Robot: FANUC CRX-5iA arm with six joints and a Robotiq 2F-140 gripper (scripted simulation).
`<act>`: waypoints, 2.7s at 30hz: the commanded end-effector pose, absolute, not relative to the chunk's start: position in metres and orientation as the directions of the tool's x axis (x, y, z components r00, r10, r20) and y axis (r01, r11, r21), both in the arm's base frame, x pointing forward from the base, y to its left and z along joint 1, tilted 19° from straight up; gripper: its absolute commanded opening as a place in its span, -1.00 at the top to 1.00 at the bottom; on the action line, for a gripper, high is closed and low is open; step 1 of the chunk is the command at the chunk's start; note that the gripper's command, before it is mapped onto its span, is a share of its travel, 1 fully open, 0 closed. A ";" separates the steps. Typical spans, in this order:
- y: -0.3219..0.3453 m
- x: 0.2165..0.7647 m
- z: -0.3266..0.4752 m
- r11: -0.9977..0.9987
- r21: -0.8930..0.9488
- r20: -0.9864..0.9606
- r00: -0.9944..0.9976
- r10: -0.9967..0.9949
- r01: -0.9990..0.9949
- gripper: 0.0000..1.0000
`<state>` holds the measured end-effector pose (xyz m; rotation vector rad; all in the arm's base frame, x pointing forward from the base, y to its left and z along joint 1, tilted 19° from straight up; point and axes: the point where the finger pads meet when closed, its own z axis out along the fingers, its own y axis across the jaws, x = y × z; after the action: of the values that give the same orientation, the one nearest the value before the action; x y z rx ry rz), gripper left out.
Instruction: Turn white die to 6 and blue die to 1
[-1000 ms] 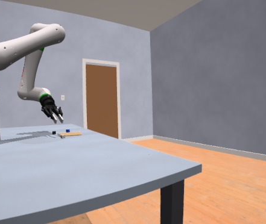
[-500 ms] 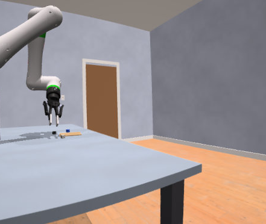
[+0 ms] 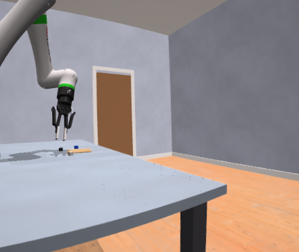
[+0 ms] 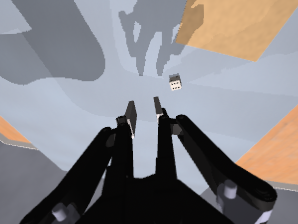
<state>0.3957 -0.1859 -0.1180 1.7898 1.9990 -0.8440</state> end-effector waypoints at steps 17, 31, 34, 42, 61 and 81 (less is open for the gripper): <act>-0.193 0.435 -0.070 0.189 -0.009 -0.318 -0.182 0.930 0.982 -1.00; -0.196 0.437 -0.111 0.352 -0.066 -0.312 -0.354 0.881 0.934 -1.00; -0.196 0.437 -0.115 0.365 -0.070 -0.310 -0.368 0.876 0.928 0.57; -0.196 0.437 -0.115 0.365 -0.070 -0.310 -0.368 0.876 0.928 0.57; -0.196 0.437 -0.115 0.365 -0.070 -0.310 -0.368 0.876 0.928 0.57; -0.197 0.437 -0.118 0.365 -0.070 -0.310 -0.368 0.876 0.928 0.57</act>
<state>0.4368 -0.1968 -0.1168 1.6191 2.4060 -0.3448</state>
